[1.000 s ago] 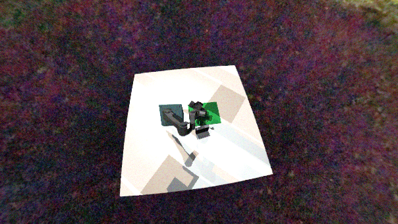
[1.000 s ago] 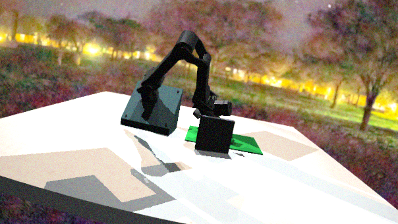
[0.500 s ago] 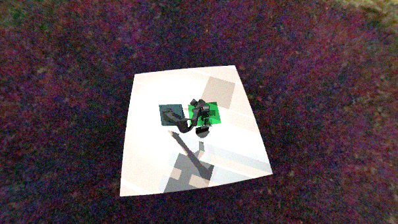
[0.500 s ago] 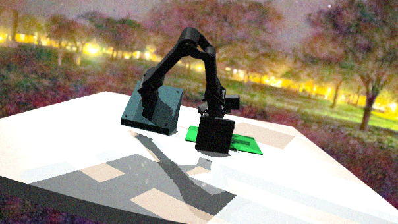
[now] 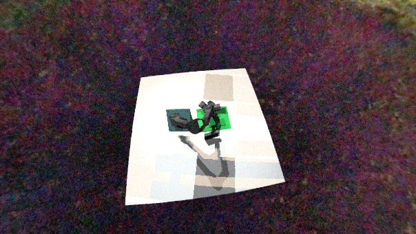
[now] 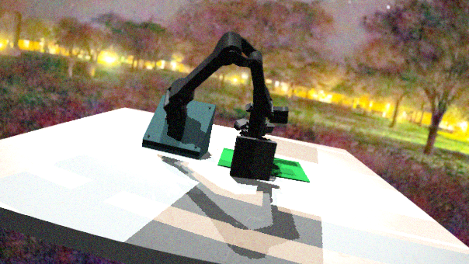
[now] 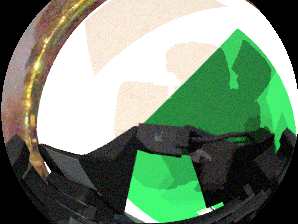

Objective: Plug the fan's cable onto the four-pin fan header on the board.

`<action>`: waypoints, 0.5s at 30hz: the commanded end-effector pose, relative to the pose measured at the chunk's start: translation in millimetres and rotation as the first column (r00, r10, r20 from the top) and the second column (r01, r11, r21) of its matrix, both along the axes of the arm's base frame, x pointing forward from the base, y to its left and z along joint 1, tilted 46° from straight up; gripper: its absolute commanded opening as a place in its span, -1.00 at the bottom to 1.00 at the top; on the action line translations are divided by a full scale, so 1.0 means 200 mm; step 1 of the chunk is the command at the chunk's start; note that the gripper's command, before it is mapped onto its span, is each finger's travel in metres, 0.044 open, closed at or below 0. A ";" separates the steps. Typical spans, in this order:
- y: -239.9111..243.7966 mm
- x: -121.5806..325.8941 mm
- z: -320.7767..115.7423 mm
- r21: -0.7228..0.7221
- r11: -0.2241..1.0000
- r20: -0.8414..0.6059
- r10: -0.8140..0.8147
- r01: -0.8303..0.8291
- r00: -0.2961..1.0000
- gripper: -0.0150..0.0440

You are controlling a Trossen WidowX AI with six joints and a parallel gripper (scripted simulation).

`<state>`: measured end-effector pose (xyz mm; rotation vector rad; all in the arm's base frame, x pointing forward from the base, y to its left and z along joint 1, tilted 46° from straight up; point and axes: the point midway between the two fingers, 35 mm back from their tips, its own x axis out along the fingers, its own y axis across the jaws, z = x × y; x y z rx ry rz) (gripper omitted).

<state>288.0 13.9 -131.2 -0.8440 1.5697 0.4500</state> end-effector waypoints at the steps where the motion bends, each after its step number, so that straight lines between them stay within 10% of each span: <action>1: 0.01 0.00 0.02 -0.059 0.998 -0.020 -0.014 0.013 1.000 0.20; 15: 0.07 0.02 0.14 -0.267 0.963 -0.049 -0.033 0.018 0.998 0.20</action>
